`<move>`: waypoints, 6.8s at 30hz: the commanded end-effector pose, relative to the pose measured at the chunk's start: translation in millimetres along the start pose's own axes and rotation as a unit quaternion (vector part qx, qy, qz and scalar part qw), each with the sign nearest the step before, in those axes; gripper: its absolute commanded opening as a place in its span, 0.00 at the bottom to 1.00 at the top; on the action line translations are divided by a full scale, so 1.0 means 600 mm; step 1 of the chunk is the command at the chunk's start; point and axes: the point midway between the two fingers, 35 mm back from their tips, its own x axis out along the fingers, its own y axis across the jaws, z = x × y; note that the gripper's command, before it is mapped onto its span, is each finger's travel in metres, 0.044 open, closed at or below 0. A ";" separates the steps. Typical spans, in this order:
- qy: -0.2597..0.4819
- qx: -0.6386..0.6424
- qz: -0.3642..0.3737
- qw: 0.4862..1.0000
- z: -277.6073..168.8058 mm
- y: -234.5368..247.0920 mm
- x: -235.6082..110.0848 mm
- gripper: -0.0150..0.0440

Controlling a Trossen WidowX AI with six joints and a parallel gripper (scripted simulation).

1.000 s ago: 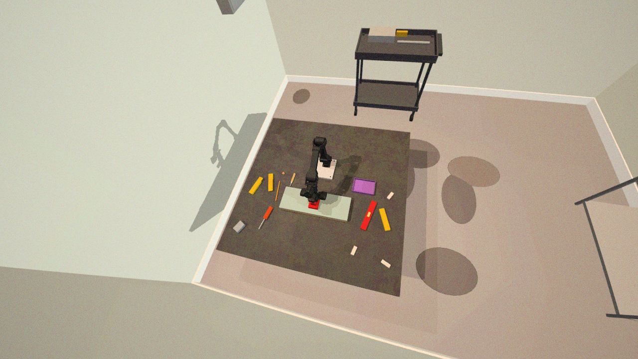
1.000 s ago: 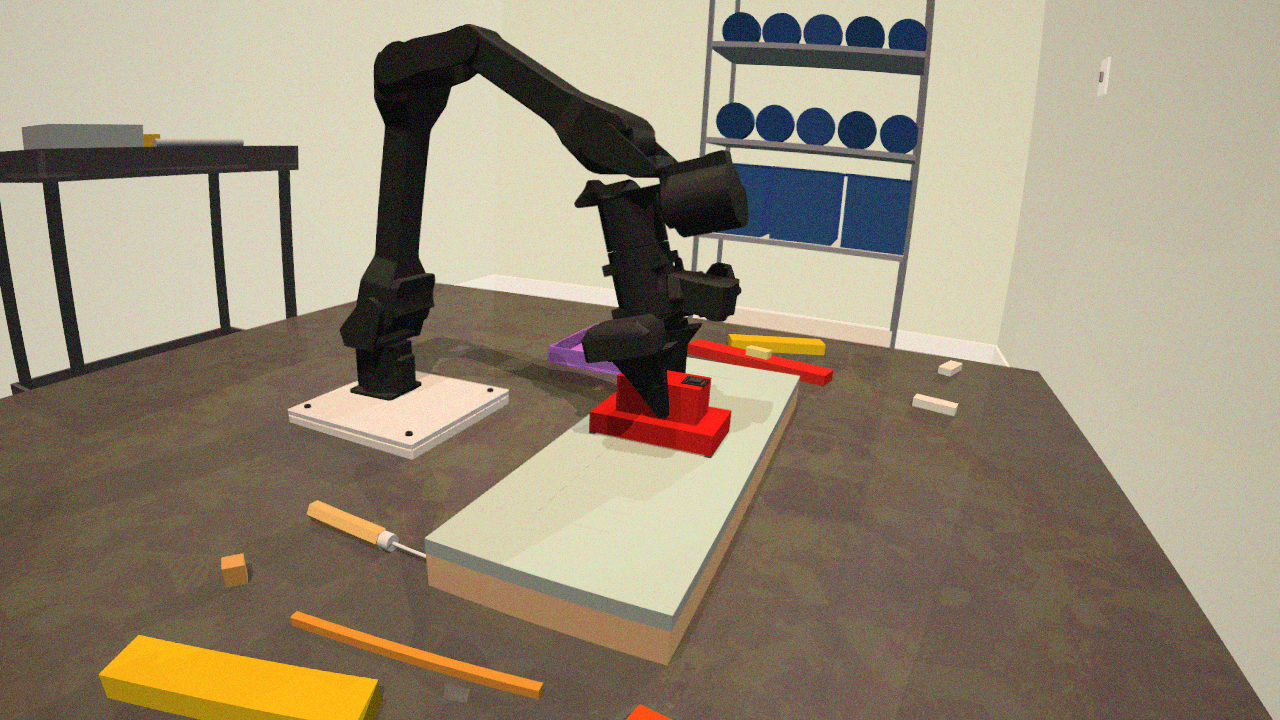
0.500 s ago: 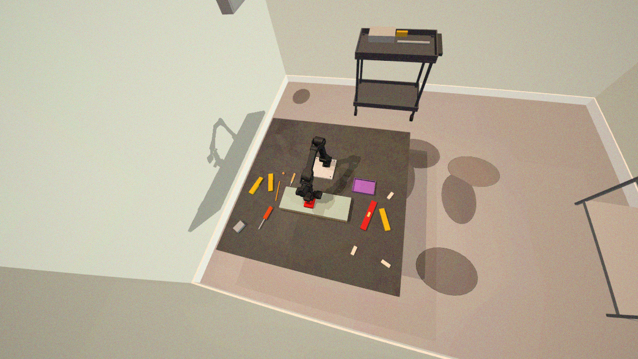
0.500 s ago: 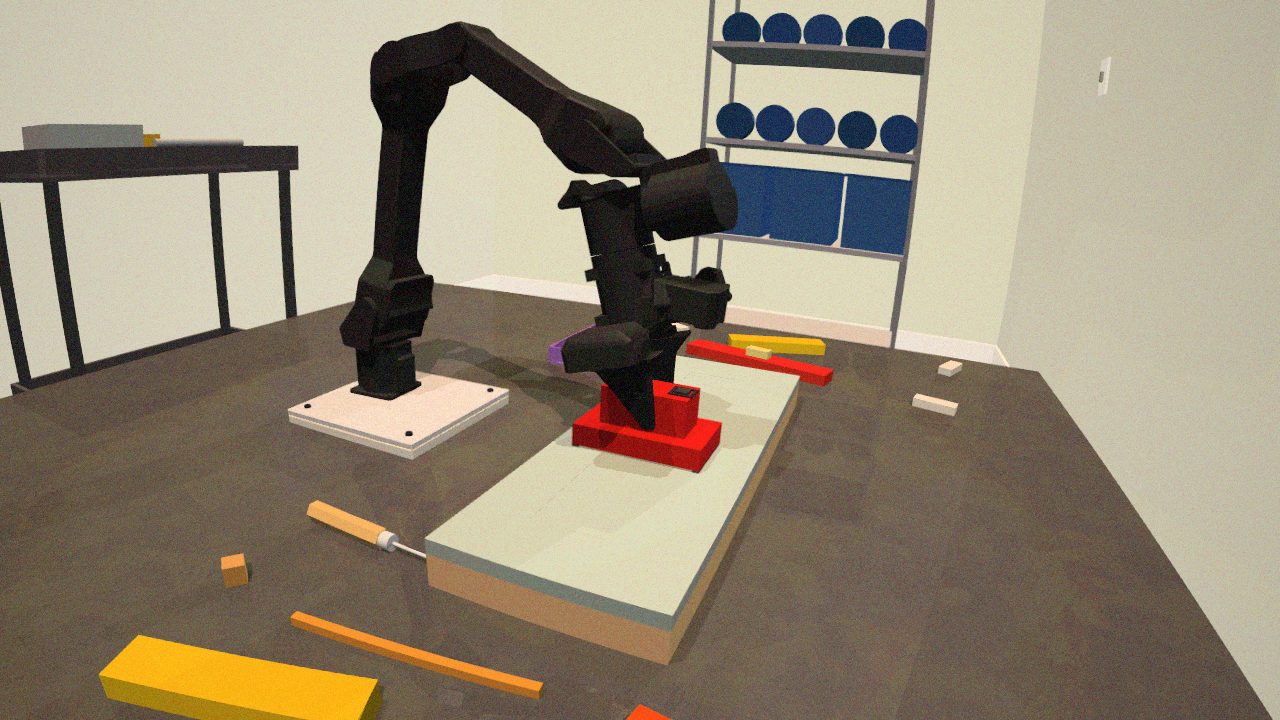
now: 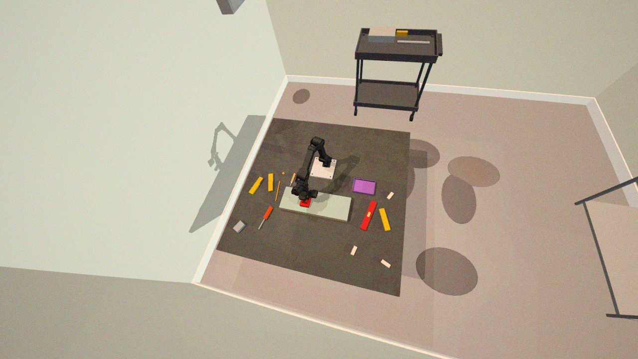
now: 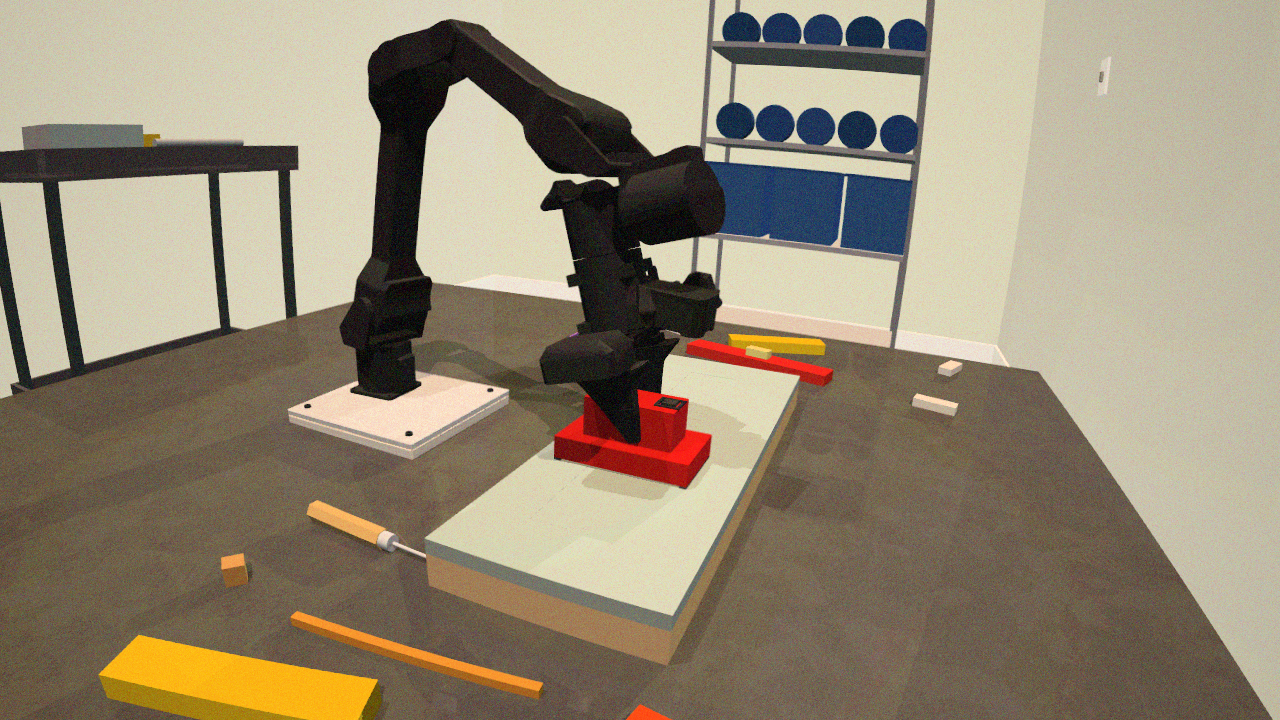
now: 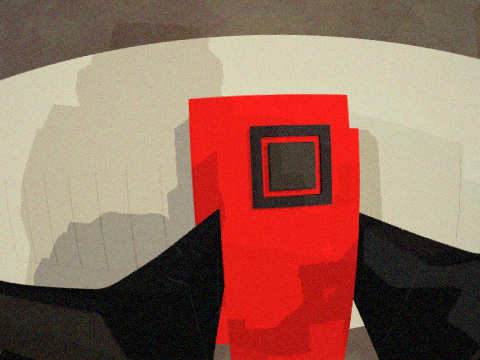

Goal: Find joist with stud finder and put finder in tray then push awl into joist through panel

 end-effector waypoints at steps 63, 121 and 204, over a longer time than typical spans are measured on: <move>0.002 -0.001 -0.006 1.000 0.000 -0.212 -0.002 0.25; -0.002 -0.193 0.058 0.980 0.113 0.055 -0.129 0.25; -0.007 -0.677 0.211 0.705 -0.295 0.675 -0.191 0.25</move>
